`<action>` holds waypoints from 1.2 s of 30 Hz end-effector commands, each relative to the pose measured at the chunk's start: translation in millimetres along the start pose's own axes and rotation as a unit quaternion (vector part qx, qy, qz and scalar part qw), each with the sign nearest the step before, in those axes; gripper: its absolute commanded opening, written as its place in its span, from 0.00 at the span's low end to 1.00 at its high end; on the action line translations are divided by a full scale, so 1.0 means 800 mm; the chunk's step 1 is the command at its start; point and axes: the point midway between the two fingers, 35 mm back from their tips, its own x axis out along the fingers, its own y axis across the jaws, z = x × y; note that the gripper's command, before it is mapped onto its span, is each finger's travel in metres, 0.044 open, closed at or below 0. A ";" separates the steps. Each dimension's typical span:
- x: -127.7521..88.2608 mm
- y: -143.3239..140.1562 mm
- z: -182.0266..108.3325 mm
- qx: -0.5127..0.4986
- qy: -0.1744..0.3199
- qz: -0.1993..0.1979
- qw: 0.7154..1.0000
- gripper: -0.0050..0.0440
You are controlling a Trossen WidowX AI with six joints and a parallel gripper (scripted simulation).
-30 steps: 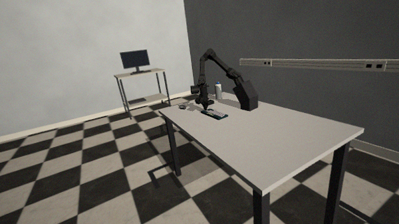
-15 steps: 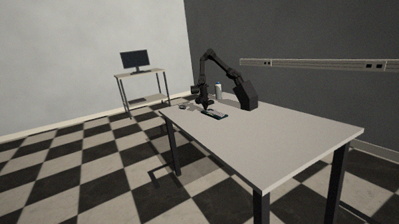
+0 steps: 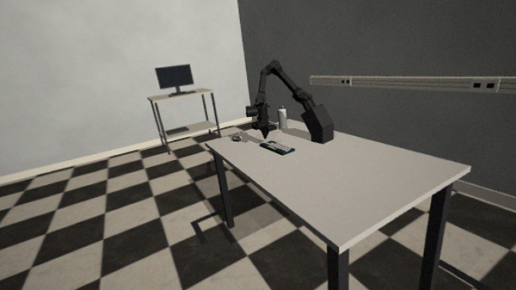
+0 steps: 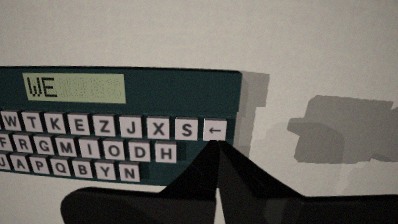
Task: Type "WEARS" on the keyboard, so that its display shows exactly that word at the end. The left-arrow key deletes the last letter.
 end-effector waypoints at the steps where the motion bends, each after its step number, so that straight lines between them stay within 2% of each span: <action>1: 0.001 0.033 0.000 -0.003 0.000 0.004 1.000 0.00; 2: 0.001 0.052 -0.001 -0.003 0.001 0.007 1.000 0.00; 4: 0.001 0.052 -0.001 -0.003 0.001 0.007 1.000 0.00; 10: -0.002 0.167 -0.034 -0.011 0.006 0.008 1.000 0.00; 14: -0.003 0.200 -0.054 -0.005 0.005 0.001 1.000 0.00; 22: -0.003 0.204 -0.054 -0.004 0.003 0.001 1.000 0.00; 27: 0.016 0.202 -0.056 -0.006 0.006 0.001 1.000 0.00; 36: 0.027 0.202 -0.058 -0.007 0.007 0.001 1.000 0.00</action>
